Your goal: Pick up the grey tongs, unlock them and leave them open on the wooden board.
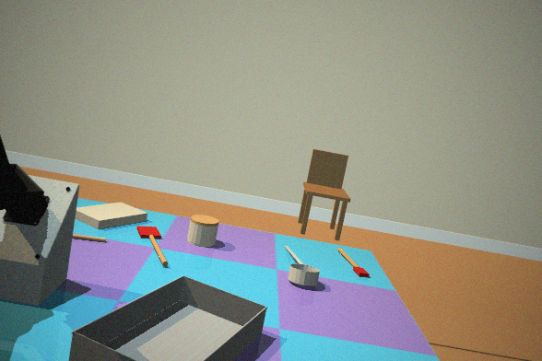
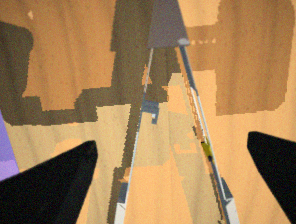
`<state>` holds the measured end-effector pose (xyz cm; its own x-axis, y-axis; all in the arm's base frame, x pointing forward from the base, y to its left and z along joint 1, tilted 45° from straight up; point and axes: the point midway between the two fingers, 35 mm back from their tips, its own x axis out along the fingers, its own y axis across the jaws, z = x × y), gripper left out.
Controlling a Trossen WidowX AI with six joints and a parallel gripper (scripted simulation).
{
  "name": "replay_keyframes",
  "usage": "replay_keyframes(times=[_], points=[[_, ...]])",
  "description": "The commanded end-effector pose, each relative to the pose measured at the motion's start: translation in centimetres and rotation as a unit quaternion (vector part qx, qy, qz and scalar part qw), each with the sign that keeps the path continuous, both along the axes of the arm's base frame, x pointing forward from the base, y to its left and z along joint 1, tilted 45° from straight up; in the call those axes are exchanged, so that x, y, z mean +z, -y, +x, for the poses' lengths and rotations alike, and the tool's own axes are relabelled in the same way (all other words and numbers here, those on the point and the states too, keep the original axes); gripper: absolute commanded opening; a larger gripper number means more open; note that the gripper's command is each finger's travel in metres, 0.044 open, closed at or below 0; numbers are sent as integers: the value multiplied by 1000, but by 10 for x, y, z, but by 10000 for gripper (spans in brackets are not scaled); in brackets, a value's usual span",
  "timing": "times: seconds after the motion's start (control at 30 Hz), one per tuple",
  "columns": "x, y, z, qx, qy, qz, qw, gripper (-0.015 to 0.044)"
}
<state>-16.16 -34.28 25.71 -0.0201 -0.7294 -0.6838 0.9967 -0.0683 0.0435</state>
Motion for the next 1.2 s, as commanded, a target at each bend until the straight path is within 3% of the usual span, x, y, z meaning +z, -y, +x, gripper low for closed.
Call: replay_keyframes(times=[0.0, 0.2, 0.43, 0.83, 1.17], points=[[5, 0, 8, 0, 1, 2, 1000, 440], [42, -17, 76, 0, 4, 7, 1000, 440], [86, -71, 147, -2, 9, -3, 1000, 440], [119, -108, 147, 5, 7, -13, 1000, 440], [119, -108, 147, 5, 7, -13, 1000, 440]])
